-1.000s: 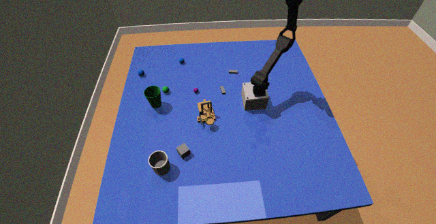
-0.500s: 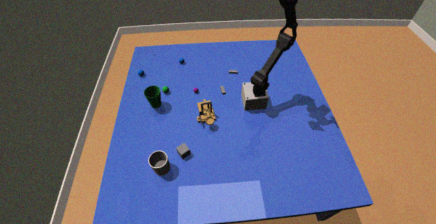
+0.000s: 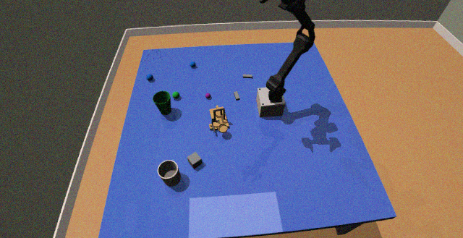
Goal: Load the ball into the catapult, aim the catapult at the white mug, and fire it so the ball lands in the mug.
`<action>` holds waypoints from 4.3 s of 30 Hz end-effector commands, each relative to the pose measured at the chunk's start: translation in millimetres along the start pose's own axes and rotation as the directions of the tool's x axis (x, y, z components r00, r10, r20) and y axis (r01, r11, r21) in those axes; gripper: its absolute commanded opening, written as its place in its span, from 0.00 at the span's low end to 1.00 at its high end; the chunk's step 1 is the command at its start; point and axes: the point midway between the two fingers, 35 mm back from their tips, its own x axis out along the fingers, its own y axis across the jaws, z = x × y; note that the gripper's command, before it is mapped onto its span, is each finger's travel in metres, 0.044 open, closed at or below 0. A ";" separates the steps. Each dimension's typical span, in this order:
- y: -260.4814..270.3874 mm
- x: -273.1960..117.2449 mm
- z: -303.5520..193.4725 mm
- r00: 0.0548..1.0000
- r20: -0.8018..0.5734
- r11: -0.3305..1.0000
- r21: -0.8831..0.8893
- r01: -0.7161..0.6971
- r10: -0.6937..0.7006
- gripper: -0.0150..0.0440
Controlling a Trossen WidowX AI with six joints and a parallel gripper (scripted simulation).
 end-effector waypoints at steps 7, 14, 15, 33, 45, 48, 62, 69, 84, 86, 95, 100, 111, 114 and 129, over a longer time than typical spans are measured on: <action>-116.1 25.5 -19.4 0.958 -0.010 0.957 0.037 0.287 -0.287 1.00; -194.2 23.2 -25.3 0.876 -0.008 0.875 0.044 0.483 -0.483 1.00; -205.6 21.4 -25.3 0.860 -0.005 0.859 0.042 0.511 -0.511 1.00; -320.1 -17.4 -34.6 0.631 -0.031 0.631 -0.010 0.775 -0.775 1.00; -424.3 -89.0 -50.1 0.291 -0.097 0.285 0.071 0.956 -0.952 1.00; -445.4 -110.9 -53.9 0.198 -0.115 0.188 0.090 0.978 -0.973 1.00; -510.6 -226.9 -76.5 -0.241 -0.218 -0.278 0.158 0.948 -0.946 1.00; -523.2 -286.9 -89.1 -0.441 -0.275 -0.496 0.175 0.851 -0.854 1.00; -520.5 -381.6 -110.9 -0.721 -0.375 -0.808 0.173 0.563 -0.583 1.00; -520.5 -381.6 -110.9 -0.721 -0.375 -0.808 0.173 0.563 -0.583 1.00; -548.2 -415.0 -129.3 -0.721 -0.375 -0.808 0.173 0.563 -0.583 1.00; -550.6 -417.5 -130.7 -0.721 -0.375 -0.808 0.173 0.563 -0.583 1.00; -562.0 -429.8 -137.5 -0.721 -0.375 -0.808 0.173 0.563 -0.583 1.00; -564.9 -433.2 -139.5 -0.721 -0.375 -0.808 0.173 0.563 -0.583 1.00; -578.3 -450.9 -149.4 -0.721 -0.375 -0.808 0.173 0.563 -0.582 1.00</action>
